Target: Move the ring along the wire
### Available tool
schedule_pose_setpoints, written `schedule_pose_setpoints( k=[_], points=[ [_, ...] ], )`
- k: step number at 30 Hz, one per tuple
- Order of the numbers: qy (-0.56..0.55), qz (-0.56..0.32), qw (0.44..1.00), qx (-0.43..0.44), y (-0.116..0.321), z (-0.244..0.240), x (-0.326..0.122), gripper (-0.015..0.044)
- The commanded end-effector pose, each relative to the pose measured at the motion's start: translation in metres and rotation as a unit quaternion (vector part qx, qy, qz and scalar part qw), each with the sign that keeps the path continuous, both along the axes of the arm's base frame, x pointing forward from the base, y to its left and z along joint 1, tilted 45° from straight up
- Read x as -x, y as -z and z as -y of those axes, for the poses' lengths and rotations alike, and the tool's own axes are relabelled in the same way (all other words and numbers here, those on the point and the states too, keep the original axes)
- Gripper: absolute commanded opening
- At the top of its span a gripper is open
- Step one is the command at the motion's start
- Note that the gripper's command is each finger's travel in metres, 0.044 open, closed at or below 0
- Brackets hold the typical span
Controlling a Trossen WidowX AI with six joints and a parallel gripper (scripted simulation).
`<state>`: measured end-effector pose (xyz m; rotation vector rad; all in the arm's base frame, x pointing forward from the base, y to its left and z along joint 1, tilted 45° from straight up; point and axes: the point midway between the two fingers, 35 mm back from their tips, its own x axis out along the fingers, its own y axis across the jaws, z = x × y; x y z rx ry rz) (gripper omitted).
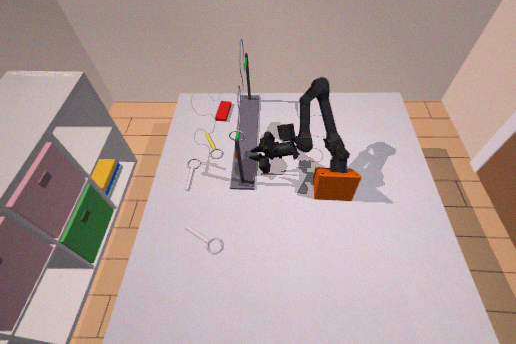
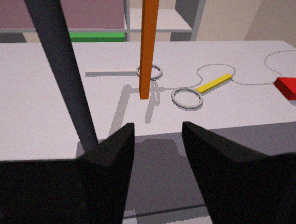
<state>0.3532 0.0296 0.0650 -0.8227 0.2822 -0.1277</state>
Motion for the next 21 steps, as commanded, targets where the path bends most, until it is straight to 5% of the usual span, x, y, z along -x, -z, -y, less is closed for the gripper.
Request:
schedule_pose_setpoints(
  k=[1, 21],
  points=[
    [-0.001, -0.001, 1.0, -0.002, -0.002, -0.004, 0.016, 0.016],
    [-0.002, -0.002, 1.0, 0.0, -0.005, -0.007, 0.035, 0.016]
  ],
)
